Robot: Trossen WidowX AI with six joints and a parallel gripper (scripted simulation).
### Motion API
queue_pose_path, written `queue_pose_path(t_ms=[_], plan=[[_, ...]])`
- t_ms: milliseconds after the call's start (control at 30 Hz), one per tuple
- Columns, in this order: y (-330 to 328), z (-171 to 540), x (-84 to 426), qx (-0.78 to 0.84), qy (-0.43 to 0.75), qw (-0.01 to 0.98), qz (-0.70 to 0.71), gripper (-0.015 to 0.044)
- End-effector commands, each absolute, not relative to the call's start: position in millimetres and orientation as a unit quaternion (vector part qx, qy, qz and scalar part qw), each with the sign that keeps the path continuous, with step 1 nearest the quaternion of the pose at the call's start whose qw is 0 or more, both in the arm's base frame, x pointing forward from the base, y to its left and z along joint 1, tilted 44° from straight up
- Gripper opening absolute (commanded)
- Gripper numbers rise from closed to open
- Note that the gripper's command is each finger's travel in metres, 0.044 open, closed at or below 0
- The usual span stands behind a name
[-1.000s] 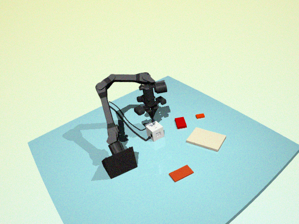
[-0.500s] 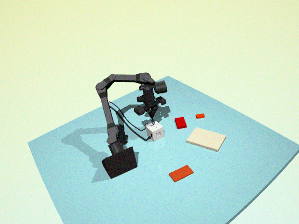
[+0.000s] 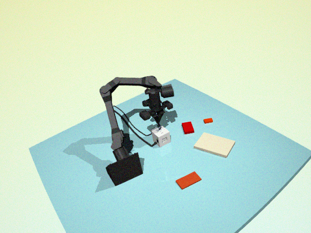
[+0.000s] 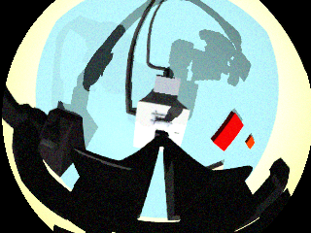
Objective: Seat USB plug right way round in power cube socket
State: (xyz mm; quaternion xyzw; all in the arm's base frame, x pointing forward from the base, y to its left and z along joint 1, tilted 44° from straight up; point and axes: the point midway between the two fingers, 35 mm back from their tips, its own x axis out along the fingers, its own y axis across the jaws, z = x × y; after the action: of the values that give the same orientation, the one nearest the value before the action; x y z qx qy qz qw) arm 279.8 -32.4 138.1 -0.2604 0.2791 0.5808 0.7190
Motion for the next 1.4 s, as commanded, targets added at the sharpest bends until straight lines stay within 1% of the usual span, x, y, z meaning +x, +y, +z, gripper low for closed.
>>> queue_pose_path(t_ms=[0,1367], plan=[[-31.3,137.9,280.1,-0.260,0.275,0.720,0.582,0.0000],[-26.1,136.4,280.8,-0.249,0.261,0.725,0.587,0.0000]])
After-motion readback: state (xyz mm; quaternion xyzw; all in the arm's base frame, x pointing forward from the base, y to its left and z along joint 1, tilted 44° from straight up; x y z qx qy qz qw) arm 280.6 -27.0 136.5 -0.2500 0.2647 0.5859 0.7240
